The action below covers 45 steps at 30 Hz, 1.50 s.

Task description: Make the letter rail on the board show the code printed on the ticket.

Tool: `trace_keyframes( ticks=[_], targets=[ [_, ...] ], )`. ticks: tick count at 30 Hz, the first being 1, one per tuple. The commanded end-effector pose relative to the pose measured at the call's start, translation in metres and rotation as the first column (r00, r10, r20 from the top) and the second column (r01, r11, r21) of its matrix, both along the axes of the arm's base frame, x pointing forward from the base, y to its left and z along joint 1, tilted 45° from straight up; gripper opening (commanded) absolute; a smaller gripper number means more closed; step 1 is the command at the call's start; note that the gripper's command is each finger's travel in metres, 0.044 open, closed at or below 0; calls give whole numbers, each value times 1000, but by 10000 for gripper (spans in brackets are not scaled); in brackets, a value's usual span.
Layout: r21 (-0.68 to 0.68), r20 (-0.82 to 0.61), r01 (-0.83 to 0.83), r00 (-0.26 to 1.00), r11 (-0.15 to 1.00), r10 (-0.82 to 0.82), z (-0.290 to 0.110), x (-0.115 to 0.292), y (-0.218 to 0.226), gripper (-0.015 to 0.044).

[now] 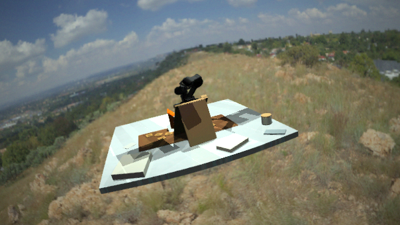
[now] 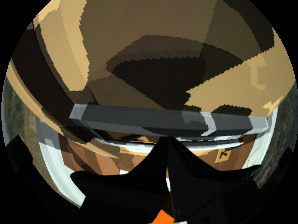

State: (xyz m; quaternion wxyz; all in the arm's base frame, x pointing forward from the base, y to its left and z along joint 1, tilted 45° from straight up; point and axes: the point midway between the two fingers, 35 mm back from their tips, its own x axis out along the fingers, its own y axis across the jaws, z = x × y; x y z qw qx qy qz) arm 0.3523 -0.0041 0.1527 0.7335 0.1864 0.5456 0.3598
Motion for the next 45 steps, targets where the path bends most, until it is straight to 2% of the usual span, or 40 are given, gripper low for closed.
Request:
trace_keyframes(
  ticks=[1,34,36,39,42,45],
  targets=[
    [5,-6,-2,1000,1000,2,0,-1,4,0],
    [4,-8,-2,1000,1000,2,9,-22,-19,0],
    [10,-43,68,997,998,-67,13,-22,-25,52],
    [14,-218,344,917,939,-333,27,-37,-53,131],
    [-12,-394,609,726,793,-563,40,-57,-79,210],
    [-68,-548,813,453,578,-703,52,-78,-102,289]
  ],
)
